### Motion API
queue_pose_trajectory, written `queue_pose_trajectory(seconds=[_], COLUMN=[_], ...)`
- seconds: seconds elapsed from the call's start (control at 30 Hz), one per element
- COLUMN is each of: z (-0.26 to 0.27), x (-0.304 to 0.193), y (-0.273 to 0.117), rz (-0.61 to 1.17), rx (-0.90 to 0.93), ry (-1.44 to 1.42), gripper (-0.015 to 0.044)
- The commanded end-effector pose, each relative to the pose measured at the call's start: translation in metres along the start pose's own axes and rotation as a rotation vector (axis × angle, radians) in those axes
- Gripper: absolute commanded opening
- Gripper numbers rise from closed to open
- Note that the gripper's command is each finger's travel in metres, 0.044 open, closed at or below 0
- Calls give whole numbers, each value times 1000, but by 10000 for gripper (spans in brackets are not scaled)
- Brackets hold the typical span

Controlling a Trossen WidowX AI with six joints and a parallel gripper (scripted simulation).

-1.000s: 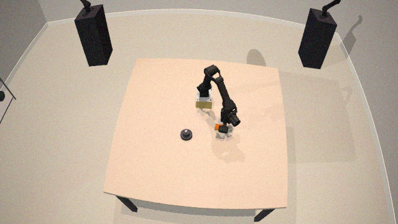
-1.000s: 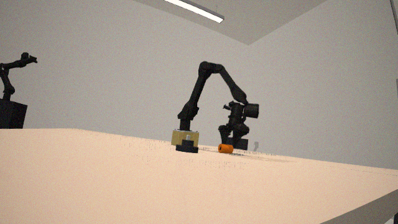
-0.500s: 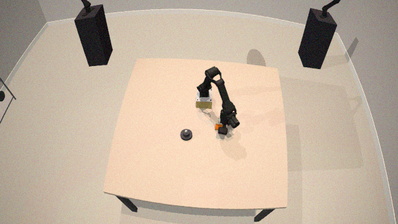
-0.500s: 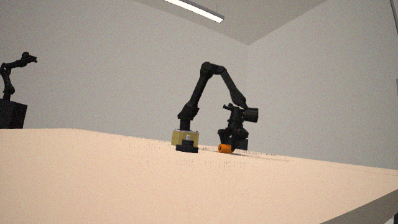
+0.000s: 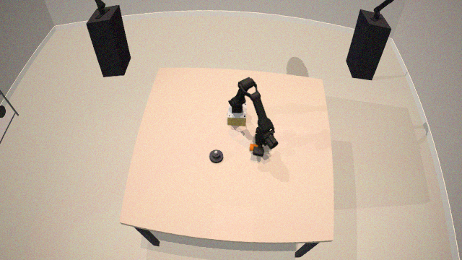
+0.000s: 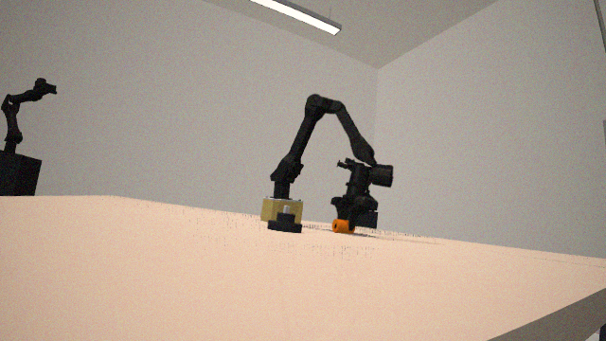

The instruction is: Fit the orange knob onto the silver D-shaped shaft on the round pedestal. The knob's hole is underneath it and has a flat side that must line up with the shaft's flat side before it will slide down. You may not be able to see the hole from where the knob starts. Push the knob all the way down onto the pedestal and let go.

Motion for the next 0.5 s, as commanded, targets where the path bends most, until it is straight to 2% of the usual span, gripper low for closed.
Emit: queue_pose_trajectory(seconds=[0.0, 0.17, 0.47], z=[0, 0, -1], x=[0, 0, -9], y=[0, 0, -2], rz=[2, 2, -62], rx=[-2, -2, 7], ry=[-4, -4, -1], gripper=[213, 181, 181])
Point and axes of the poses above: the point midway between the two fingers, 35 mm back from their tips, its own y axis out along the fingers, its own z axis across the jaws, x = y × z, the point moved 8 cm from there along -y, back along the fingers, and after that the axes turned 7 degrees about y, right-handed, at the moved point
